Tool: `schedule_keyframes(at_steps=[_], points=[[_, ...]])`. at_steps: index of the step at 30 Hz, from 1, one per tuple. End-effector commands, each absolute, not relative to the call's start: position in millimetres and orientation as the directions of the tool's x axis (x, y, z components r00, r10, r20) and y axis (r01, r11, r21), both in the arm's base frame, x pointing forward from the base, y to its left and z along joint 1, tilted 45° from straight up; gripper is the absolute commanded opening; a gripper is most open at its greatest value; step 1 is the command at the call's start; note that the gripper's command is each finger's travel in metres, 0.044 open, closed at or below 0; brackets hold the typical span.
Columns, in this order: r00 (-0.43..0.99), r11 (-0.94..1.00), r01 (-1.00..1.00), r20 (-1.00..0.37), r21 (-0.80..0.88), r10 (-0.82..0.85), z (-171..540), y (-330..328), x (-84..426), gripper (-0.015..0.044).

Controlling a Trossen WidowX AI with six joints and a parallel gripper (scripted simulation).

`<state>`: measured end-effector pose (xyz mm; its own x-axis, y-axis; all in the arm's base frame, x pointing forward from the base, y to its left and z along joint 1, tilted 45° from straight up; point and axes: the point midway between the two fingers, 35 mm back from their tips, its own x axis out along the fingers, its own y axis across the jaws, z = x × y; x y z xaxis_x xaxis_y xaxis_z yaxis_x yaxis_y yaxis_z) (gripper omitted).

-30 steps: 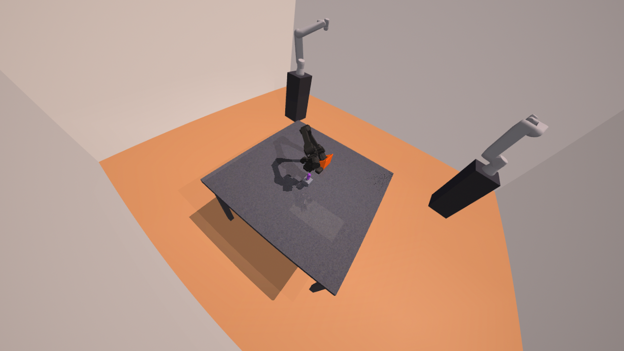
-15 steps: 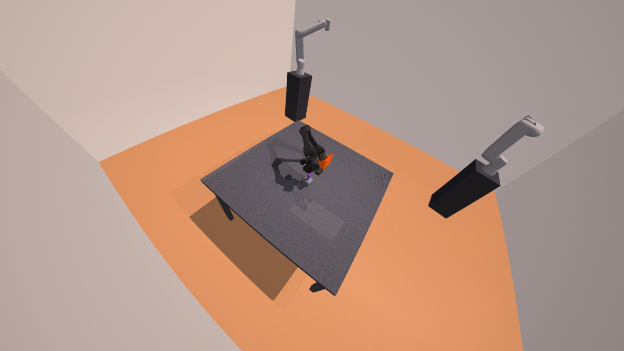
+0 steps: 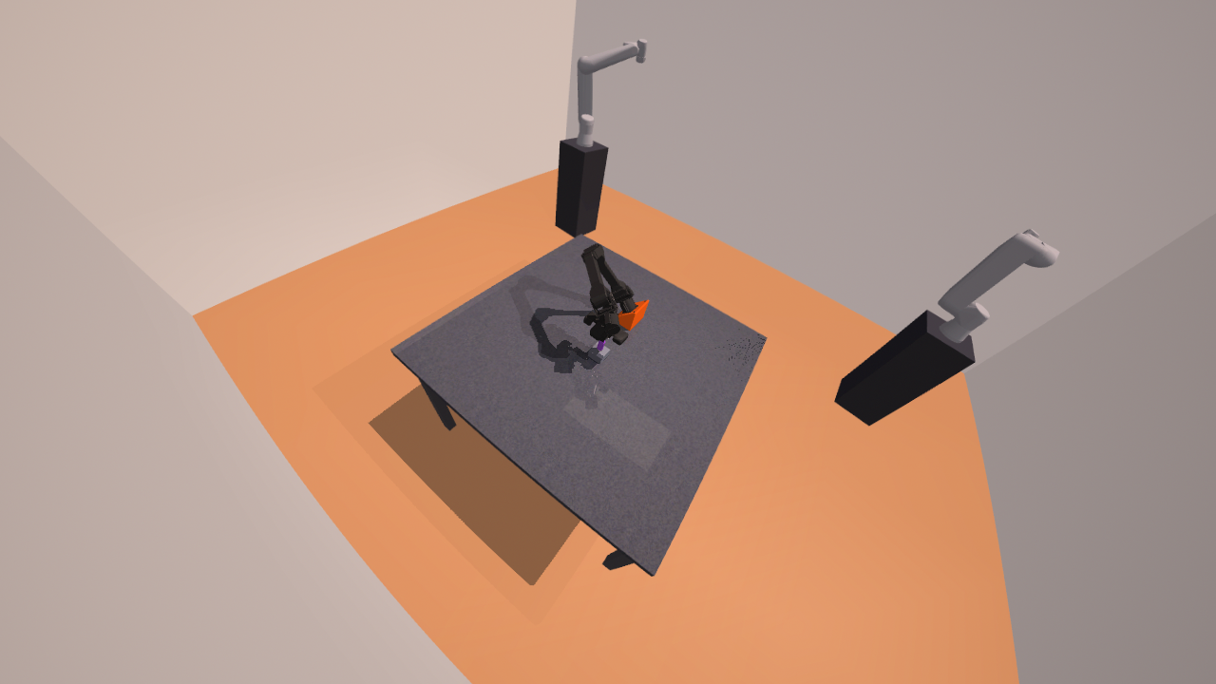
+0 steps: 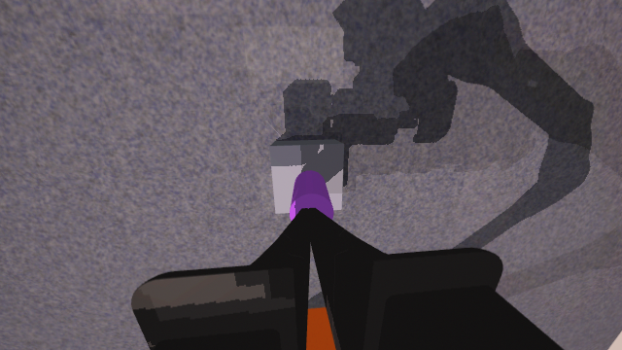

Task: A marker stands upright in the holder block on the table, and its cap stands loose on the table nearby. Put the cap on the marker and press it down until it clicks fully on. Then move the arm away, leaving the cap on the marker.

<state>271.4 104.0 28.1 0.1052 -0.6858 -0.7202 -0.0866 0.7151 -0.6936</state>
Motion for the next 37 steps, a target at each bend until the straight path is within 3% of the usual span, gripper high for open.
schedule_keyframes(at_steps=[1, 19, 35, 37], points=[[0.105, 0.715, -0.087, -0.720, -0.694, -0.686, 28.1, 104.0, 271.4, 0.0000], [0.128, 0.696, -0.179, -0.717, -0.696, -0.685, 91.3, 166.0, 261.0, 0.0000], [0.128, 0.696, -0.179, -0.717, -0.696, -0.685, 91.3, 166.0, 261.0, 0.0420], [0.128, 0.696, -0.179, -0.717, -0.696, -0.685, 91.3, 166.0, 261.0, 0.0440]])
